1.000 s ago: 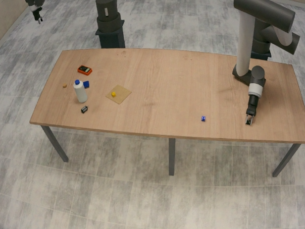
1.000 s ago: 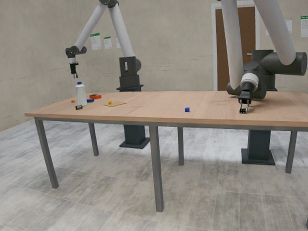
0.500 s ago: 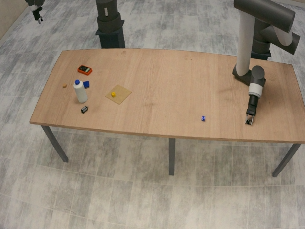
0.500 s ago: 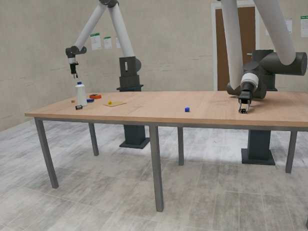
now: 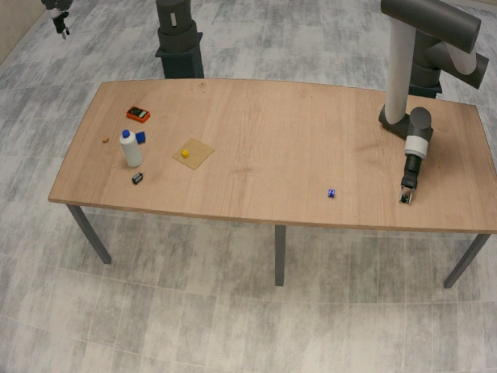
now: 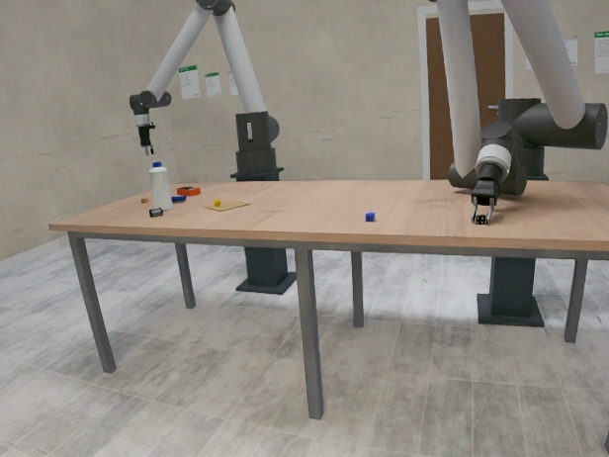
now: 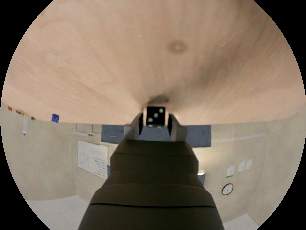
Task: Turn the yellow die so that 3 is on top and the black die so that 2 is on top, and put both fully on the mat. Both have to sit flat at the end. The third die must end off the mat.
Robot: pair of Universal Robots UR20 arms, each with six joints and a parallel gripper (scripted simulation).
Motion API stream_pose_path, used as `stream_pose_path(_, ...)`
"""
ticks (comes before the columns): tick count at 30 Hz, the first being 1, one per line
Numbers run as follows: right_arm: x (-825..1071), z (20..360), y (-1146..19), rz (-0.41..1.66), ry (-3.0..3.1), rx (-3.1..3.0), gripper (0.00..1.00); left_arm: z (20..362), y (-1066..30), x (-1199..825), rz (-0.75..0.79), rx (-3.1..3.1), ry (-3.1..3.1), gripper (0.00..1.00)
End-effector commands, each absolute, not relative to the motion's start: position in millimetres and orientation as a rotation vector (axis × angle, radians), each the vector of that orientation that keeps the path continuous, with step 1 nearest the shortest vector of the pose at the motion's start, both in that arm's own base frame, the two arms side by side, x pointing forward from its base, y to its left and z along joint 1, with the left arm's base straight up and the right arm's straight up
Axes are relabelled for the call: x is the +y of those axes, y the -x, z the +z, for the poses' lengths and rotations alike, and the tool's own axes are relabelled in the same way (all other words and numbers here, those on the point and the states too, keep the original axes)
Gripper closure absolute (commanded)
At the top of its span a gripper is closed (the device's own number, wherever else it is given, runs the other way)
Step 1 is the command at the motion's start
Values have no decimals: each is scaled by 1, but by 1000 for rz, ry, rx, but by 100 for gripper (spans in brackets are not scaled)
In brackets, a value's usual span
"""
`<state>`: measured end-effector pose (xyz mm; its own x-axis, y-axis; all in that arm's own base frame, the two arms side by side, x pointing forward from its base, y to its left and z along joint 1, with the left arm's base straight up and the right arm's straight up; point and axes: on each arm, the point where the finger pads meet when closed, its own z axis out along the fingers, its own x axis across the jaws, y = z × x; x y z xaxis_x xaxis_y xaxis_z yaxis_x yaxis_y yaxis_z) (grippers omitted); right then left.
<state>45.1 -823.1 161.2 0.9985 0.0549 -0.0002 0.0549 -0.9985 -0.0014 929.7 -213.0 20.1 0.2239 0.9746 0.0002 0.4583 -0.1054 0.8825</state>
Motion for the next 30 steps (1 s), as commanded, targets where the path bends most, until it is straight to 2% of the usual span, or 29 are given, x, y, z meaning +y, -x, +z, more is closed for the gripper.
stream_pose_path(1,-824,162,-45,0,3140,-86,0,21,-930,-213,811,1349,-1694,21)
stream_pose_path(30,-824,162,-45,0,3140,-86,0,31,-912,-209,811,1349,-1694,21)
